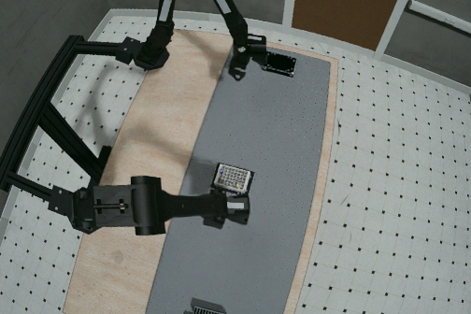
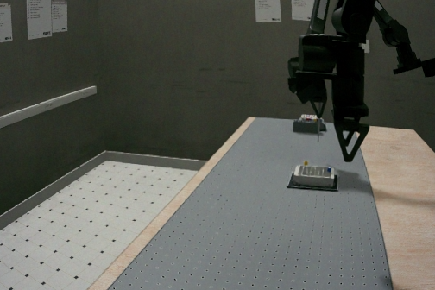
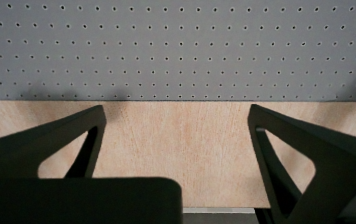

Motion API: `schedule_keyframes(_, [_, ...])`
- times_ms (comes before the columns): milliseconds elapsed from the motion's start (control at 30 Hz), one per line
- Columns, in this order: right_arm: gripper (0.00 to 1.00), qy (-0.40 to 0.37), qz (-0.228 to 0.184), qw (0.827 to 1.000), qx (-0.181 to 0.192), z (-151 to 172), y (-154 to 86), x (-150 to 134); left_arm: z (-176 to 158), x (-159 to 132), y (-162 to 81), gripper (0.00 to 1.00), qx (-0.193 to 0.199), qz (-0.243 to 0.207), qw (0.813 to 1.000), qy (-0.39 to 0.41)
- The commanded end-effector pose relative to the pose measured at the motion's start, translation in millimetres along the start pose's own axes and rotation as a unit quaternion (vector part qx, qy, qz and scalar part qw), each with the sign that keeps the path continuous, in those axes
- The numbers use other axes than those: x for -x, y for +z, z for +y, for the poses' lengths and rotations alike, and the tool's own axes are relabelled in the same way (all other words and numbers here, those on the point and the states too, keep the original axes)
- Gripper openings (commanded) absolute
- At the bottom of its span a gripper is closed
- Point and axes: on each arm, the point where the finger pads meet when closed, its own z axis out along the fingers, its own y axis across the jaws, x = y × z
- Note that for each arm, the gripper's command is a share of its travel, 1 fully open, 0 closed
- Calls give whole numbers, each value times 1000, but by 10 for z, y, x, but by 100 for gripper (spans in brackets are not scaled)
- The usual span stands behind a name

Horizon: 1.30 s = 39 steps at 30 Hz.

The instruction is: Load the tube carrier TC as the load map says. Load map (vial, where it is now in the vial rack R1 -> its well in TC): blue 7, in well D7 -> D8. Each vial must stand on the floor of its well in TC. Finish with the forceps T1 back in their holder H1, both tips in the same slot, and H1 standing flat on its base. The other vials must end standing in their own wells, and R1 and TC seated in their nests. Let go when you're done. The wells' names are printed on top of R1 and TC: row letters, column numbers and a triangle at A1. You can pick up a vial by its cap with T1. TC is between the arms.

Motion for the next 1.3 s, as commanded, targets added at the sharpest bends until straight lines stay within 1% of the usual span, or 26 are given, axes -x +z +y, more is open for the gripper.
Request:
schedule_keyframes(0, [7, 4, -17, 1000, 6, -114, -86, 140, 8, 80, -22, 100, 2, -8, 1000, 4])
schedule_keyframes(1267, [7, 3, -11, 1000, 2, -677, -103, 246, 8, 80, -22, 100, 2, -8, 1000, 4])
